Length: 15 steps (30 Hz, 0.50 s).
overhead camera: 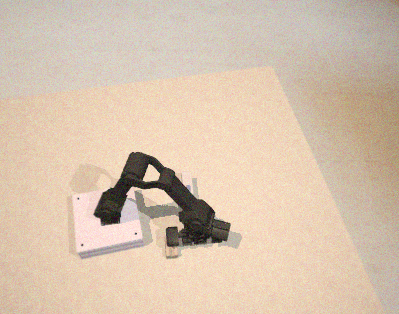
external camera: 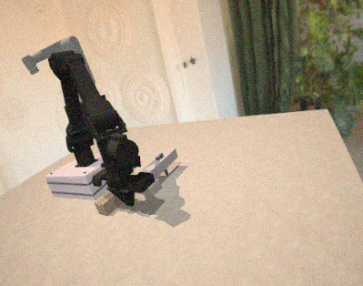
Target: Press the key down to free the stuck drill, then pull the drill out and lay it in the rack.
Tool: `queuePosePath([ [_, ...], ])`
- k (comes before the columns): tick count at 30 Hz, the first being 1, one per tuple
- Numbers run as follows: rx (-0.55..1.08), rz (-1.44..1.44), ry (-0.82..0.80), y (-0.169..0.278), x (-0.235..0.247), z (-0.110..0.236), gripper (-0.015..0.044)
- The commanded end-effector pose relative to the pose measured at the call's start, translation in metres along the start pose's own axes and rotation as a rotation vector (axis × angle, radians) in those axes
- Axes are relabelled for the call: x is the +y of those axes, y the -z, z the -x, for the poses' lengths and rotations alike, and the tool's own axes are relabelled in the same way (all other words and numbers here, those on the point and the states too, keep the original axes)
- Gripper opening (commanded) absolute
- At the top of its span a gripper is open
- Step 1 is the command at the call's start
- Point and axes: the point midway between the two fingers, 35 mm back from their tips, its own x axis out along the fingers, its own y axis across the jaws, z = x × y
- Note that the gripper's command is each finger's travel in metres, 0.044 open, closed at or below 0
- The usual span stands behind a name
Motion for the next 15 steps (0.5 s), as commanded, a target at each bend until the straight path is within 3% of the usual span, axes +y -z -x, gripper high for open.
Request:
queuePosePath([
  [1,-0.001,0.000,0.000,-0.0013,-0.0001,0.0000,0.0105],
  [13,0.001,0.004,-0.004,-0.0047,-0.0004,-0.0010,0.0420],
  [15,0.001,0.004,-0.004,-0.0060,-0.0006,-0.0012,0.0440],
])
